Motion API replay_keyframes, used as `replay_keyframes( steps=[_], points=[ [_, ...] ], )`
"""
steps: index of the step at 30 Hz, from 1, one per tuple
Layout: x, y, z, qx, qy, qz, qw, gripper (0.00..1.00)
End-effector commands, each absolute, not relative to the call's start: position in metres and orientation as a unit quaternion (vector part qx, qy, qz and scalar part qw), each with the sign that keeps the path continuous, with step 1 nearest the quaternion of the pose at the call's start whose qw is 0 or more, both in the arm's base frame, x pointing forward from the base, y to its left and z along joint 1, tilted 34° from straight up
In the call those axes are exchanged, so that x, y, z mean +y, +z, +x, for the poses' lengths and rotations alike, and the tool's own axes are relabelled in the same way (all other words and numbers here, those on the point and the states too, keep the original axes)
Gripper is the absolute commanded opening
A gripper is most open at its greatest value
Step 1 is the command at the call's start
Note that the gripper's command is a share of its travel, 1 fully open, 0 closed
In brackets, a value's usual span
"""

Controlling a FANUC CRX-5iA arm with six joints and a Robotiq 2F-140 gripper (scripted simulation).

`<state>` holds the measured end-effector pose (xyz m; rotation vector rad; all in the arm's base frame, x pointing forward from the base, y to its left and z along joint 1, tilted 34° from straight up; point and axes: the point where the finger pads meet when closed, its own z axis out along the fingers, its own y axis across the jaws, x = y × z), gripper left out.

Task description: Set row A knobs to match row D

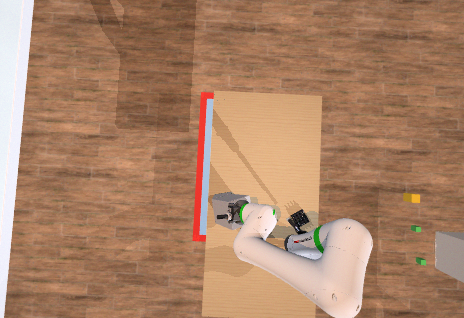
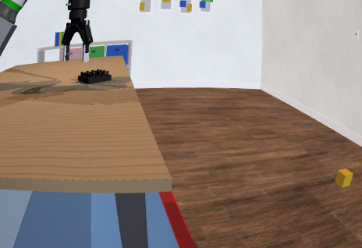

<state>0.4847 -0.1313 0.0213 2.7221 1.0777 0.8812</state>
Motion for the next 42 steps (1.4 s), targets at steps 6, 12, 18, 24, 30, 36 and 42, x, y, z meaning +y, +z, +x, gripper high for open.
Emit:
replay_keyframes(
  steps=[6,12,18,24,30,36,42],
  points=[
    [-0.106,0.042,0.497,0.312,0.290,0.904,0.027,1.00],
    [-0.069,0.071,0.510,0.247,0.291,0.924,0.009,1.00],
    [-0.069,0.071,0.510,0.246,0.291,0.924,0.008,0.12],
    [-0.069,0.071,0.510,0.246,0.291,0.924,0.008,0.12],
    [-0.069,0.071,0.510,0.246,0.291,0.924,0.008,0.12],
    [-0.069,0.071,0.510,0.246,0.291,0.924,0.008,0.12],
    [-0.069,0.071,0.510,0.246,0.291,0.924,0.008,0.12]
  ],
)
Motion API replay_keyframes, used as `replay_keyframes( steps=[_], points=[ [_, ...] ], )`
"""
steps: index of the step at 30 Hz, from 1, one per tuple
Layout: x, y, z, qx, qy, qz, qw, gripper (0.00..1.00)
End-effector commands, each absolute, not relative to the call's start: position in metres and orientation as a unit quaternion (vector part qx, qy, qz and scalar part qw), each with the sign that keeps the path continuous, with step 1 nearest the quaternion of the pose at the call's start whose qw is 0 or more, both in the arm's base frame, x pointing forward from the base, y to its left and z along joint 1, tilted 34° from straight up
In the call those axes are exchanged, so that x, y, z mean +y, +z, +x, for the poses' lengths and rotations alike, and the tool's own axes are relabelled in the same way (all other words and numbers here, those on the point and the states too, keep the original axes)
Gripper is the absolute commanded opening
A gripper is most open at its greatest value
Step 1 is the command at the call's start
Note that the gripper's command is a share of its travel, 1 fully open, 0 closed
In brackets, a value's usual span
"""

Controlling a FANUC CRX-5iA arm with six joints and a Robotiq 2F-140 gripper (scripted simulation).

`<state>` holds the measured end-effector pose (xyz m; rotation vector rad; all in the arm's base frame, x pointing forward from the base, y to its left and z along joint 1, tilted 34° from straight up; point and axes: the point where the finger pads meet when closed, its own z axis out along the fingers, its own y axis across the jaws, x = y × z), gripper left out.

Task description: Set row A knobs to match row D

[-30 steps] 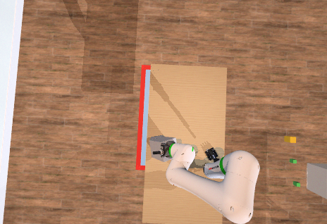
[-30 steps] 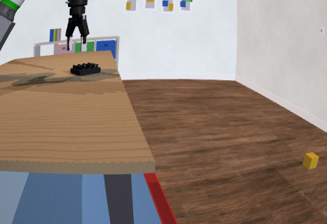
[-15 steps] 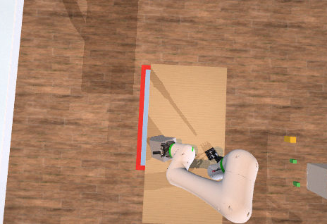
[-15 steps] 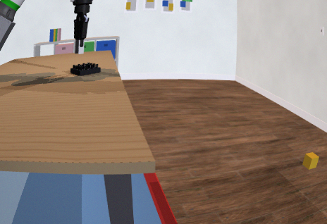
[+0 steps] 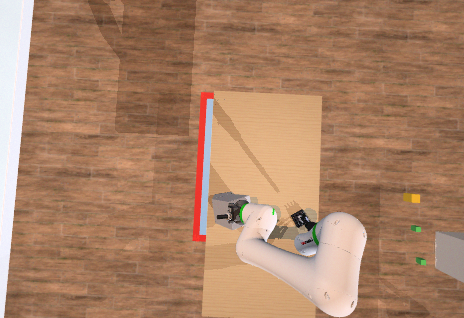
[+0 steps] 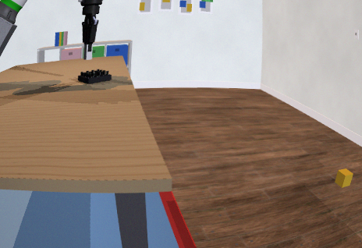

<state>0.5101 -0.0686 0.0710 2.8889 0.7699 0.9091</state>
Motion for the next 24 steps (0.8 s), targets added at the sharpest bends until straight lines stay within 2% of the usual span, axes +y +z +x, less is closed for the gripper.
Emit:
replay_keyframes(
  steps=[1,24],
  points=[
    [-0.0687,0.0711,0.5101,0.246,0.291,0.924,0.008,0.12],
    [-0.0677,0.0647,0.5145,0.246,0.291,0.924,0.008,0.12]
  ],
)
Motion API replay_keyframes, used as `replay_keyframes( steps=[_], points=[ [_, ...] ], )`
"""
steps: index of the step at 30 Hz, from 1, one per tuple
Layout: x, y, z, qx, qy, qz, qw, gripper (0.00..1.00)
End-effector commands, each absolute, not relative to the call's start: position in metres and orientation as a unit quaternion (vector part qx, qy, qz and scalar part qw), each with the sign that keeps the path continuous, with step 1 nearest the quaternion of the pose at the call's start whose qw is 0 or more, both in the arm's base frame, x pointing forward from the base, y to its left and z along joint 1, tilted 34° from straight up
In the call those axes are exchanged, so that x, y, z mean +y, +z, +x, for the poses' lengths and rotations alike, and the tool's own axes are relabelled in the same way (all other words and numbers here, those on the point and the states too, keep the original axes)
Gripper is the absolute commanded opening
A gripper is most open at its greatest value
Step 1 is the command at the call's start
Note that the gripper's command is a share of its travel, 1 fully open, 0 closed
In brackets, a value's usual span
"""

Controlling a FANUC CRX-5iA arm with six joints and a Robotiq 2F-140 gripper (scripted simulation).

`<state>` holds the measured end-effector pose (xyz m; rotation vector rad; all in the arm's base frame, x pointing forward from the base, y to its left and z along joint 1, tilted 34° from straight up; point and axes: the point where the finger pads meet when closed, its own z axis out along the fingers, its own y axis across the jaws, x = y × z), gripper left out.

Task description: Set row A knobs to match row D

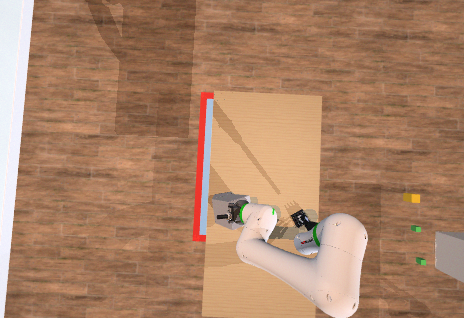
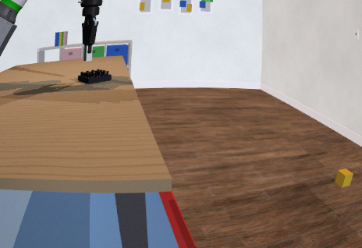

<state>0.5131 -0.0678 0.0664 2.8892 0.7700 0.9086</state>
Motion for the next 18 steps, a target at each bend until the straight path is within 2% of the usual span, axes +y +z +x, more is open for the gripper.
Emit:
replay_keyframes(
  steps=[1,18],
  points=[
    [-0.068,0.064,0.515,0.246,0.291,0.924,0.008,0.12],
    [-0.065,0.048,0.526,0.246,0.291,0.924,0.008,0.12]
  ],
)
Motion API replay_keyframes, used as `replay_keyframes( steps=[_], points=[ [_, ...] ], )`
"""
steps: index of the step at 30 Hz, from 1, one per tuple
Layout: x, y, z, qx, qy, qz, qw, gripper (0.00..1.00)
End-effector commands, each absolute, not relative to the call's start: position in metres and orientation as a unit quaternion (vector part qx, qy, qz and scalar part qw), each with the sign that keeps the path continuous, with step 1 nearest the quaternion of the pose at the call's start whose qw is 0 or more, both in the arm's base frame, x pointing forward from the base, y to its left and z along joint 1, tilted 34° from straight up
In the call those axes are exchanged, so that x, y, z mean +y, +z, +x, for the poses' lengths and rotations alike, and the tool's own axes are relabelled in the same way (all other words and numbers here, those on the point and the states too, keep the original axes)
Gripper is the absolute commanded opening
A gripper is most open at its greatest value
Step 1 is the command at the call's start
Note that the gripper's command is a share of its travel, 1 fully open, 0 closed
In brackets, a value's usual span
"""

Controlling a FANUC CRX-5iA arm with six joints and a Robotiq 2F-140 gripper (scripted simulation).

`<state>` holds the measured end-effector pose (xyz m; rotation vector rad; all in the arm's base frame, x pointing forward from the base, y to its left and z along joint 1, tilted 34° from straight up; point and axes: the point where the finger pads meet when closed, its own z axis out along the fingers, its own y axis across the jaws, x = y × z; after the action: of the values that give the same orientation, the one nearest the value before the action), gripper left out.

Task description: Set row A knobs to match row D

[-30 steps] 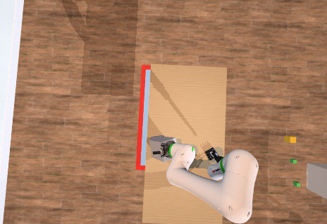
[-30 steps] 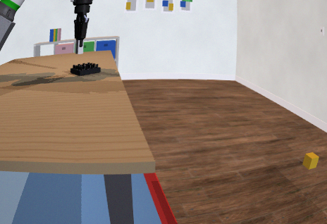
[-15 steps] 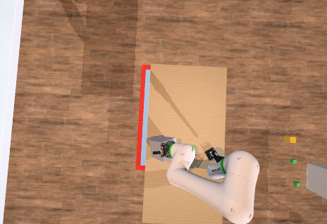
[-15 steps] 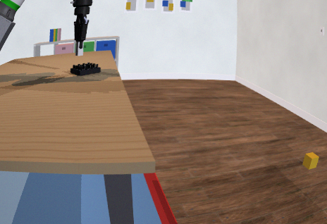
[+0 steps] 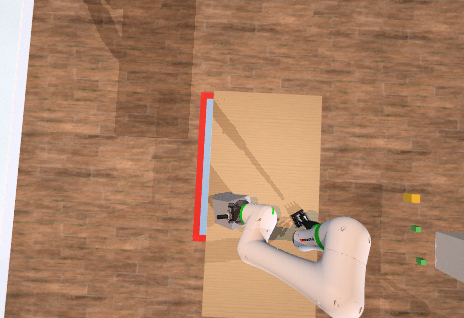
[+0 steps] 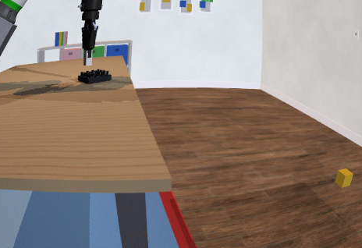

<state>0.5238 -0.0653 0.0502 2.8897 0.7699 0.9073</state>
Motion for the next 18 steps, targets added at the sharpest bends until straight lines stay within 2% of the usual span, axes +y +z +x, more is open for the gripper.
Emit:
replay_keyframes(
  steps=[1,18],
  points=[
    [-0.0648,0.0465,0.5265,0.246,0.291,0.924,0.008,0.12],
    [-0.0632,0.0365,0.5332,0.246,0.291,0.924,0.008,0.12]
  ],
)
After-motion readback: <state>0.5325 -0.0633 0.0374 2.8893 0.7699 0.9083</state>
